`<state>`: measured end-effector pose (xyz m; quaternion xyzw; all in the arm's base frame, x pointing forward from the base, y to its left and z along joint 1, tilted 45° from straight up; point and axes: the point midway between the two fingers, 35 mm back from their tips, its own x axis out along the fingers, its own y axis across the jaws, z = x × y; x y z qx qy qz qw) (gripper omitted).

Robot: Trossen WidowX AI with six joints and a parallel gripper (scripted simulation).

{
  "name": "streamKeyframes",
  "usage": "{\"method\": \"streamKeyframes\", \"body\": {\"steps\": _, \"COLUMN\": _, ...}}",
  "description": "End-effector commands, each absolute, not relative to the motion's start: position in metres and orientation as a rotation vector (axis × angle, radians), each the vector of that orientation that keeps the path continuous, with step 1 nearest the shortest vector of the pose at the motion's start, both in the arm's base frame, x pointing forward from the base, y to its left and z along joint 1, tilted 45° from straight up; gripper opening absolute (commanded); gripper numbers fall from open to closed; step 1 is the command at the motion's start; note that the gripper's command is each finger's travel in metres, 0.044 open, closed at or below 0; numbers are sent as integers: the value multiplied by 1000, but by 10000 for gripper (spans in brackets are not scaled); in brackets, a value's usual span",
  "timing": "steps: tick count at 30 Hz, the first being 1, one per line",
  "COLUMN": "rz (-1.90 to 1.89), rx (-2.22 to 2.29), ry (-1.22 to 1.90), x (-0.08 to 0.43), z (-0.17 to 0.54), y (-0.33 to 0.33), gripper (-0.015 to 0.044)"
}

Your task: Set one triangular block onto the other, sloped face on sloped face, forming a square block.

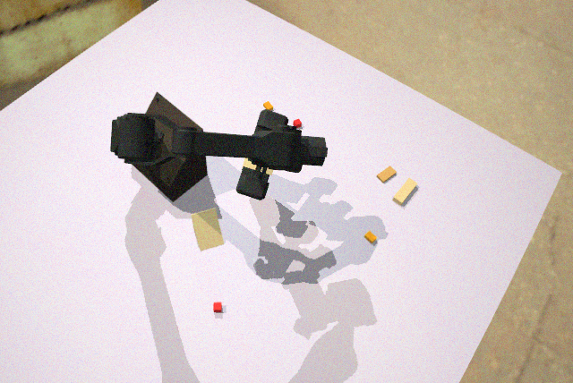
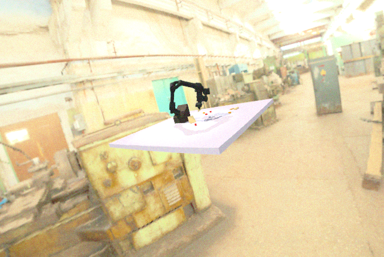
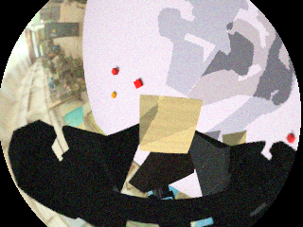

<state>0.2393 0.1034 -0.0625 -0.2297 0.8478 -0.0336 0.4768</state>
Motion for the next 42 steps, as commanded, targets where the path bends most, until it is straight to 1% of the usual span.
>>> {"method": "streamKeyframes", "body": {"steps": 1, "rz": 37, "rx": -676, "ry": 2071, "x": 237, "z": -63, "y": 103, "gripper": 0}}
{"method": "streamKeyframes", "body": {"steps": 22, "rz": 686, "rx": -1270, "ry": 1974, "x": 233, "z": -64, "y": 106, "gripper": 0}}
{"method": "streamKeyframes", "body": {"steps": 42, "rz": 1297, "rx": -1828, "ry": 1757, "x": 231, "z": -63, "y": 110, "gripper": 0}}
